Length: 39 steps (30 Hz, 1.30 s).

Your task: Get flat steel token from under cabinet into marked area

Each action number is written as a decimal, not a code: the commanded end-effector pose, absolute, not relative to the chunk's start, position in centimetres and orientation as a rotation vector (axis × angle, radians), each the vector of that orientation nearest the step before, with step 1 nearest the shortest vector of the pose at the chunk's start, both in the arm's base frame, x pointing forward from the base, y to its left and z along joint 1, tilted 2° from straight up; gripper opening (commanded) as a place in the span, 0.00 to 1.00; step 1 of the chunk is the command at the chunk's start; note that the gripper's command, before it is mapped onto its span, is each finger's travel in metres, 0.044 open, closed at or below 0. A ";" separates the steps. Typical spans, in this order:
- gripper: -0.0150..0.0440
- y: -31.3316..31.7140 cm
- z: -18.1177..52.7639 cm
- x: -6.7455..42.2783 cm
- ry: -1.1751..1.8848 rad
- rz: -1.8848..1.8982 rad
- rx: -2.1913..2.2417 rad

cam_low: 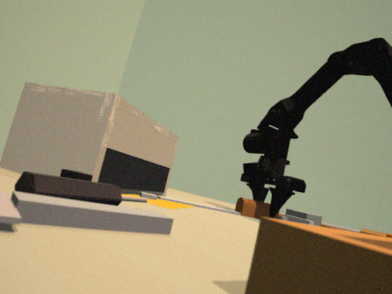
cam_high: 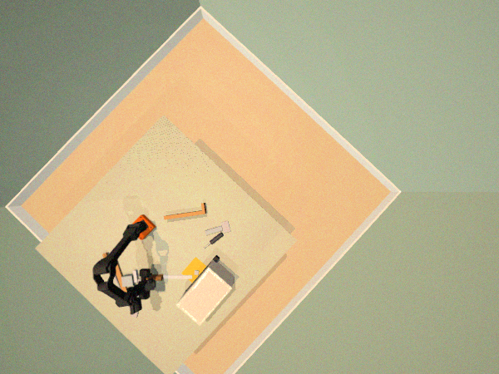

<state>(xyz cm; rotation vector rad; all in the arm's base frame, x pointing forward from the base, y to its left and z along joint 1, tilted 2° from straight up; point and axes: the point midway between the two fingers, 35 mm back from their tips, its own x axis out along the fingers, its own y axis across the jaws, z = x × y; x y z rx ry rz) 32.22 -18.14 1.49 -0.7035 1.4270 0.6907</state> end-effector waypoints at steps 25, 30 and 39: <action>0.25 -17.7 1.5 32.6 1.427 0.689 -0.701; 0.25 -17.0 1.5 33.1 1.427 0.689 -0.697; 0.25 -15.8 1.5 34.1 1.427 0.688 -0.693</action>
